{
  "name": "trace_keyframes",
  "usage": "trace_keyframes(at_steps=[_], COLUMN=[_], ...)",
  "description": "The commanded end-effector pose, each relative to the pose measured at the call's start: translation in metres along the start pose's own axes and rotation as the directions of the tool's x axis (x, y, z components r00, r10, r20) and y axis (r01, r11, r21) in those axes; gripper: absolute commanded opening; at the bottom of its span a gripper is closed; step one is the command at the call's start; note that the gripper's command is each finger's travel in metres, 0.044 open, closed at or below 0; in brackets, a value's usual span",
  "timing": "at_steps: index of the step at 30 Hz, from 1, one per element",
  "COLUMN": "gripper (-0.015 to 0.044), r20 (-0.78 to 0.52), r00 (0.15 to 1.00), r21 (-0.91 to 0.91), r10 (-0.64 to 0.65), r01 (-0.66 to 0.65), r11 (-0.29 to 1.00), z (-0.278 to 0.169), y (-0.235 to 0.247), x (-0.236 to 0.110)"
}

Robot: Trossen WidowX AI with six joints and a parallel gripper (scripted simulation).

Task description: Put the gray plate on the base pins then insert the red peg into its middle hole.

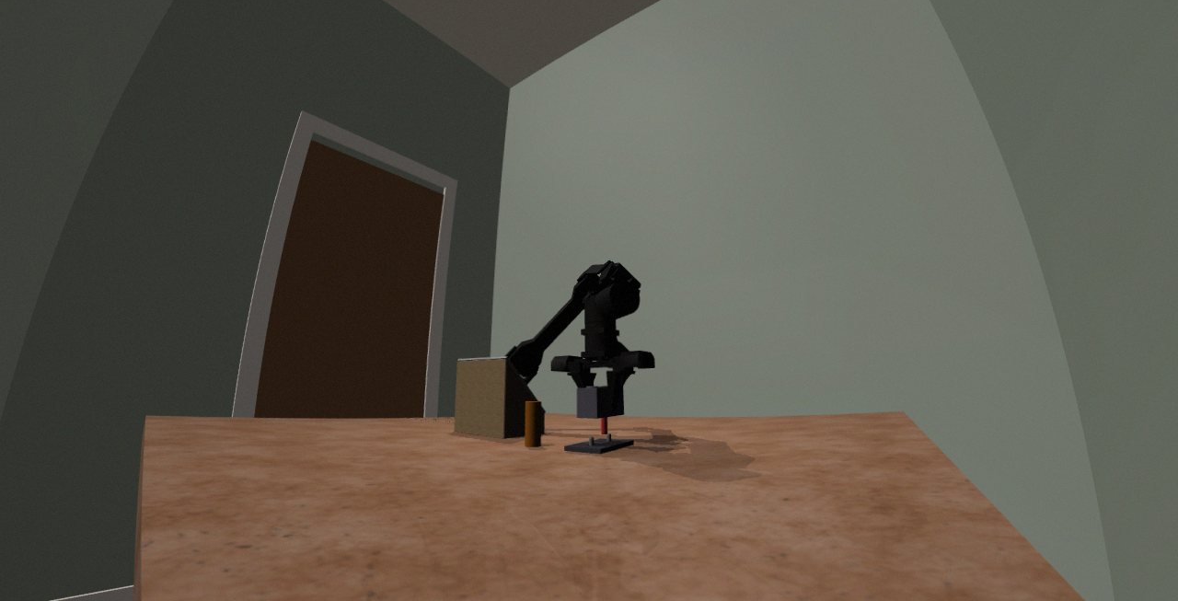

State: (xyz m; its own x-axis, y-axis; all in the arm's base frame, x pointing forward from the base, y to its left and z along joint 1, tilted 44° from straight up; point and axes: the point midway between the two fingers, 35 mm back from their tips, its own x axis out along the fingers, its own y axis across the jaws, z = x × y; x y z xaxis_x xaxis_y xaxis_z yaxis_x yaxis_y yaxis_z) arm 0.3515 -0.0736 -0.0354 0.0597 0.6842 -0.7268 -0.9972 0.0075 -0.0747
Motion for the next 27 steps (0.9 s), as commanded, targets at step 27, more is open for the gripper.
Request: trace_keyframes(at_steps=[27], gripper=[0.0], r20=[0.002], r00=[1.0], r21=[0.002], r10=[0.006], r01=[-0.006], r11=[1.0], z=[-0.002], y=[0.003], x=[0.026])
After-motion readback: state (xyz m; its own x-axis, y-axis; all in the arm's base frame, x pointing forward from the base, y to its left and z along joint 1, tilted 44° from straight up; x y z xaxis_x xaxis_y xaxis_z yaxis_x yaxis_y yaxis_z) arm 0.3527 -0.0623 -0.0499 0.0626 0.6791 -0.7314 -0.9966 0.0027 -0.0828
